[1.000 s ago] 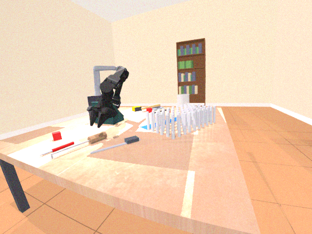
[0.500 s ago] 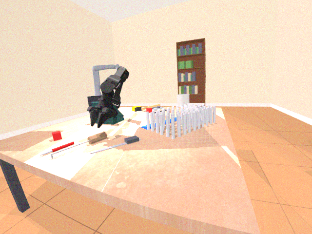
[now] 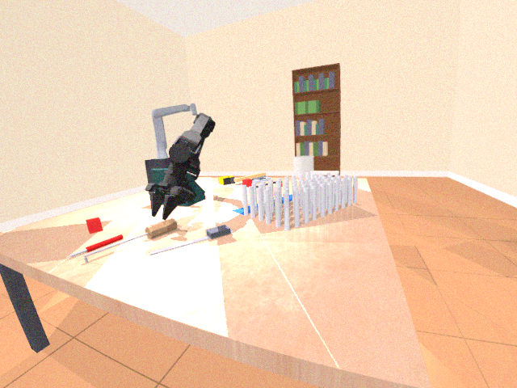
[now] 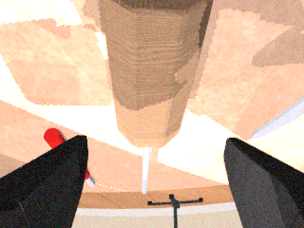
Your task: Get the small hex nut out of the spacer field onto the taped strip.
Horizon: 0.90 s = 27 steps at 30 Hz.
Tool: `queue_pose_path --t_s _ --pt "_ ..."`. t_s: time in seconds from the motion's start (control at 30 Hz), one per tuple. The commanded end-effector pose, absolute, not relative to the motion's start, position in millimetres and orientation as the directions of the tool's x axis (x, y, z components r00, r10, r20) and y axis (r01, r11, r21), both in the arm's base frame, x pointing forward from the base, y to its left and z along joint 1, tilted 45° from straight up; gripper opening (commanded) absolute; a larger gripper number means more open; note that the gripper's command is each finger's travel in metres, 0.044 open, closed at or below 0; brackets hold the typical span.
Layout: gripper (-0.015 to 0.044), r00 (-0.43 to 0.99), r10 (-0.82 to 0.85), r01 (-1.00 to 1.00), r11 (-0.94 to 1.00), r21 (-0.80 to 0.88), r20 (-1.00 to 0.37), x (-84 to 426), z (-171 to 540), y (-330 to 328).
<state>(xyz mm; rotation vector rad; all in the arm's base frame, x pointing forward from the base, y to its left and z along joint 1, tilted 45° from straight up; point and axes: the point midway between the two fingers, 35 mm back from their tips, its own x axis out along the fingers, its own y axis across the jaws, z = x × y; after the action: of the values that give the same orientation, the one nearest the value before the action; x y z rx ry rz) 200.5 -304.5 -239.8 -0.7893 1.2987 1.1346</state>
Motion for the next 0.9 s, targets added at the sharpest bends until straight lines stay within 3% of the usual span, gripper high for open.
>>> queue_pose_path --t_s 0.0,0.77,0.87 --pt "0.028 -0.091 0.194 -0.941 0.303 0.148 -0.977 200.6 -246.8 -298.1" --pt "0.028 -0.09 0.196 -0.942 0.303 0.147 -0.977 203.2 -271.3 -272.7" --pt "0.0201 -0.09 0.196 -0.942 0.303 0.147 -0.977 203.2 -271.3 -272.7"
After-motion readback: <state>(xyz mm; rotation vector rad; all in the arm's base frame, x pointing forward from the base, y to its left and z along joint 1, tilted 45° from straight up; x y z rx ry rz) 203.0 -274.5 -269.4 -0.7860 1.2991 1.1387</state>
